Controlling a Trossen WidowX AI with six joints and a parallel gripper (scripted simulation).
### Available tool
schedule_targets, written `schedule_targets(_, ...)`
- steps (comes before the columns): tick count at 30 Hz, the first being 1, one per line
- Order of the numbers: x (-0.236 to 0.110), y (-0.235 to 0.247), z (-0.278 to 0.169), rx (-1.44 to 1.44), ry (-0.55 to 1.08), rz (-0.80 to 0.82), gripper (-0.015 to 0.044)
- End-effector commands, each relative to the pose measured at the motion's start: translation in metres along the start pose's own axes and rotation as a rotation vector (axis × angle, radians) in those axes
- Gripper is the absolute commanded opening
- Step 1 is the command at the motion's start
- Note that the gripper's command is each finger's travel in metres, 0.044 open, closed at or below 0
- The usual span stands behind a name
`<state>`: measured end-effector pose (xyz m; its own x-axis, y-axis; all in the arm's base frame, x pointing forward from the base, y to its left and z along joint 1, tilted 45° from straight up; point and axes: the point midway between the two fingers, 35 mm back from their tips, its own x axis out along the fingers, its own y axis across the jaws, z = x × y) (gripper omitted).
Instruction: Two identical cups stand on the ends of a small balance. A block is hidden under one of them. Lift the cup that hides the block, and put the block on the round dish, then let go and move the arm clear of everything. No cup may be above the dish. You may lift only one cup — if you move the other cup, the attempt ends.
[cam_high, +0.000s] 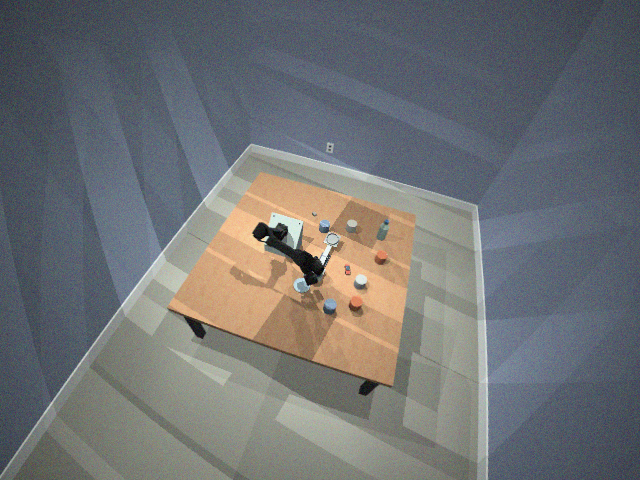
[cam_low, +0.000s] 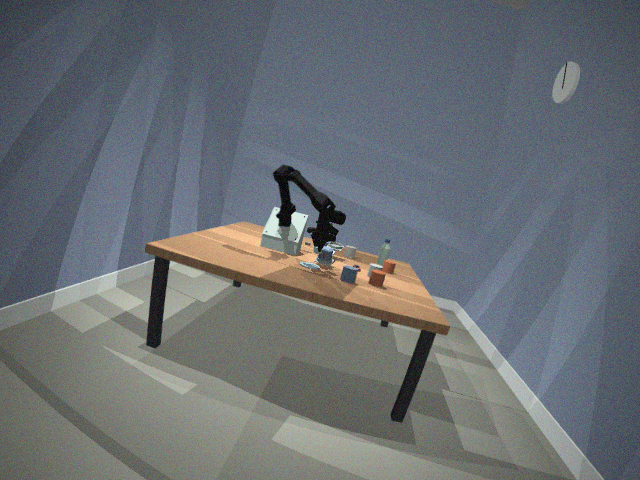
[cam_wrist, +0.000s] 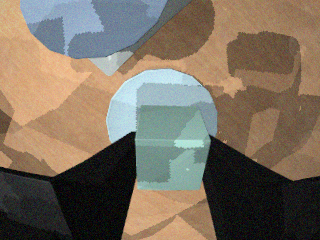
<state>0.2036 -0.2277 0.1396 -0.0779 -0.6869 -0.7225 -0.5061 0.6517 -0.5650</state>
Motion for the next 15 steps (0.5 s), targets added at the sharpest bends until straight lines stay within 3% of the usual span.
schedule_targets(1,0.007,0.003,-0.023,0.003,0.043,-0.002,0.0000)
schedule_targets(7,0.012,0.002,-0.023,0.003,0.043,-0.001,0.0000)
schedule_targets(15,0.047,0.003,-0.025,0.002,0.044,-0.003,0.0000)
